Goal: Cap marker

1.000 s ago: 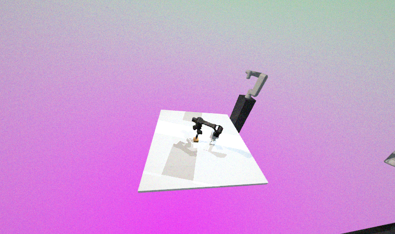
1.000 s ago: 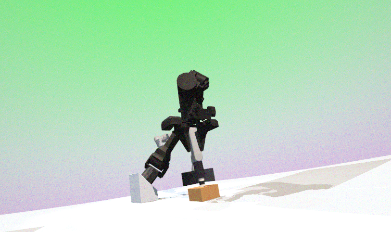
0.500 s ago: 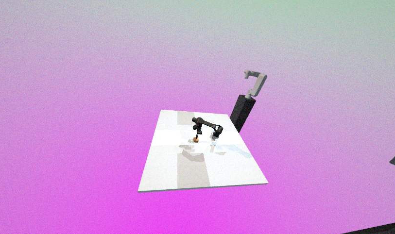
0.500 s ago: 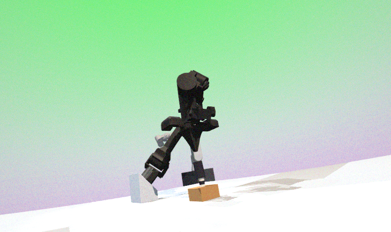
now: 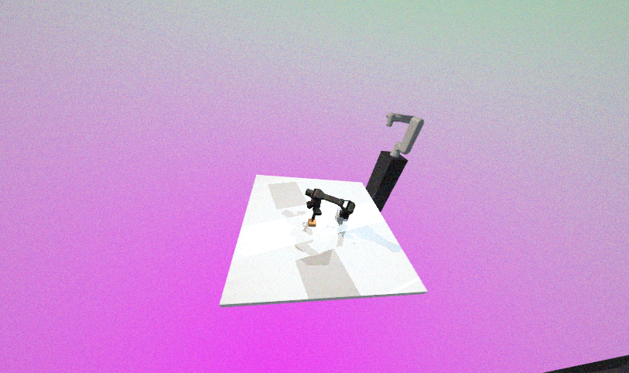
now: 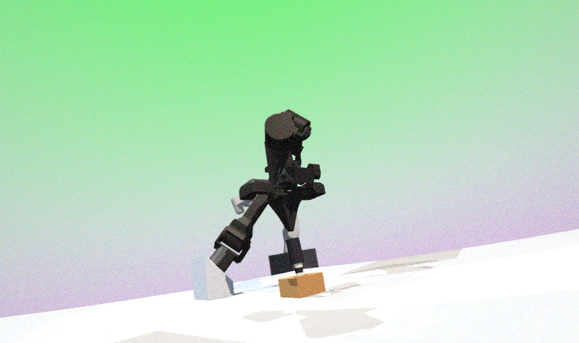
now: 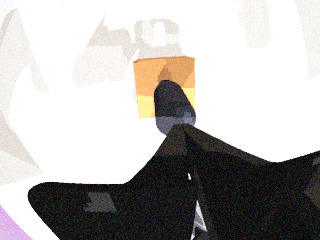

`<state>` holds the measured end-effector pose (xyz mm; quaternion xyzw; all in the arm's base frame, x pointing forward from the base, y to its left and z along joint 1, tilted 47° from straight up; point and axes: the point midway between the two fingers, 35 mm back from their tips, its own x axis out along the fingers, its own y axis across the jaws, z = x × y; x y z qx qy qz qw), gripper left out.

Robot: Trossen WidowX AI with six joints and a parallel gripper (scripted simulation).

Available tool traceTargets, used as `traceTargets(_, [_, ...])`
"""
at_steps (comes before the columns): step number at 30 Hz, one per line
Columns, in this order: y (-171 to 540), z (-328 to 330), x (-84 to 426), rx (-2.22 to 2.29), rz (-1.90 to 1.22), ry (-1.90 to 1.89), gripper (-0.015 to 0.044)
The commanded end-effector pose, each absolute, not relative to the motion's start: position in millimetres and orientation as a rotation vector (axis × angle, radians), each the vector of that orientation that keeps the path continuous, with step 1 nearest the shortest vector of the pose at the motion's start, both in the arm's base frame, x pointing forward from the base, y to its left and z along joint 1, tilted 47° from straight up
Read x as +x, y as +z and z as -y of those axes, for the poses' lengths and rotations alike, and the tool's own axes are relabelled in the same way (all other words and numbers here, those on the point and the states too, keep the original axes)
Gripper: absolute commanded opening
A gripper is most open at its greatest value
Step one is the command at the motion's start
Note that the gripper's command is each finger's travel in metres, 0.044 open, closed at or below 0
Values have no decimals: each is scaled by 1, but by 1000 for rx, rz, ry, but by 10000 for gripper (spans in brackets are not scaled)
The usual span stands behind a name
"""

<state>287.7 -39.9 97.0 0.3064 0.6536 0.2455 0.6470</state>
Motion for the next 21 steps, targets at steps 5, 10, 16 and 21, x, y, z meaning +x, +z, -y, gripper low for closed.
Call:
traceTargets(5, [90, 31, 288, 705, -1487, 556, 0])
traceTargets(10, [85, 27, 288, 705, -1486, 556, 0])
traceTargets(16, [80, 21, 289, 705, -1486, 556, 0])
traceTargets(21, [83, 25, 290, 696, -1476, 555, 0])
